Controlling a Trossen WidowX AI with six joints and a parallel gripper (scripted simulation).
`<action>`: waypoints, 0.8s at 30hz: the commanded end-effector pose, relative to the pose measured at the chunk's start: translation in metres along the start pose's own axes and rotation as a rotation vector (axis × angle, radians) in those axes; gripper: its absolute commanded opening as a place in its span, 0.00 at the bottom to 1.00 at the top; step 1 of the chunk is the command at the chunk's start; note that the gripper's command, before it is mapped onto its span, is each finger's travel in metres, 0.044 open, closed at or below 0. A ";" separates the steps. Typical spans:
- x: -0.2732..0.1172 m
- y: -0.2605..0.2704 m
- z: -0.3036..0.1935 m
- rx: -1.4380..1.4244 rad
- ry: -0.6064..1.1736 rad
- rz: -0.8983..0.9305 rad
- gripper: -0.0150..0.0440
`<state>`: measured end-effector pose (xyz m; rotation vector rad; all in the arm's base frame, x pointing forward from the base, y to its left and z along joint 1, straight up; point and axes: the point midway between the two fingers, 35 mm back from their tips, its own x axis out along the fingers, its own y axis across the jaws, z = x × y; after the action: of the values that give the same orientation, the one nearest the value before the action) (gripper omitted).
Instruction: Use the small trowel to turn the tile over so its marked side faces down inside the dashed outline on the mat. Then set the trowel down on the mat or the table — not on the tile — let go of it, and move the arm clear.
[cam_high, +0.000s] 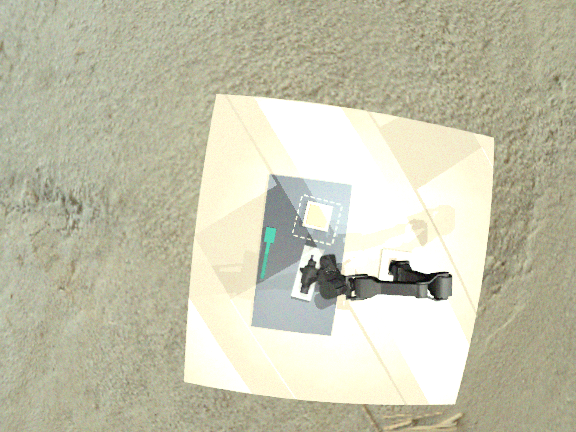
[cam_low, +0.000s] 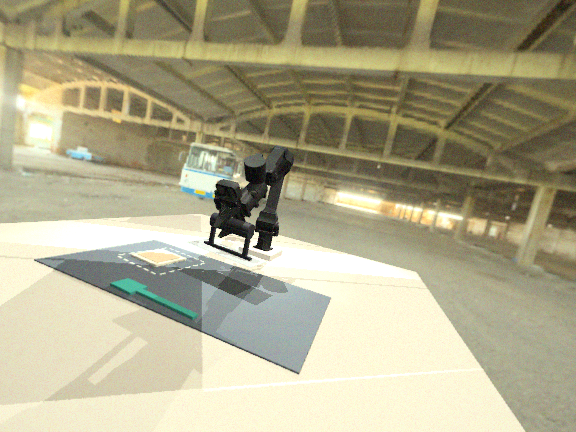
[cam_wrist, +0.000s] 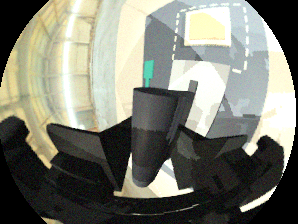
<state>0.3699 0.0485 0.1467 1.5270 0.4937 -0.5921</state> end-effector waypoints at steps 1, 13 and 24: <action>-0.002 0.007 0.000 0.011 0.000 0.018 0.25; 0.017 0.017 0.032 -0.005 -0.011 -0.017 0.25; 0.033 0.024 0.071 -0.018 -0.018 -0.046 0.25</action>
<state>0.3984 -0.0147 0.1359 1.4961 0.5323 -0.6539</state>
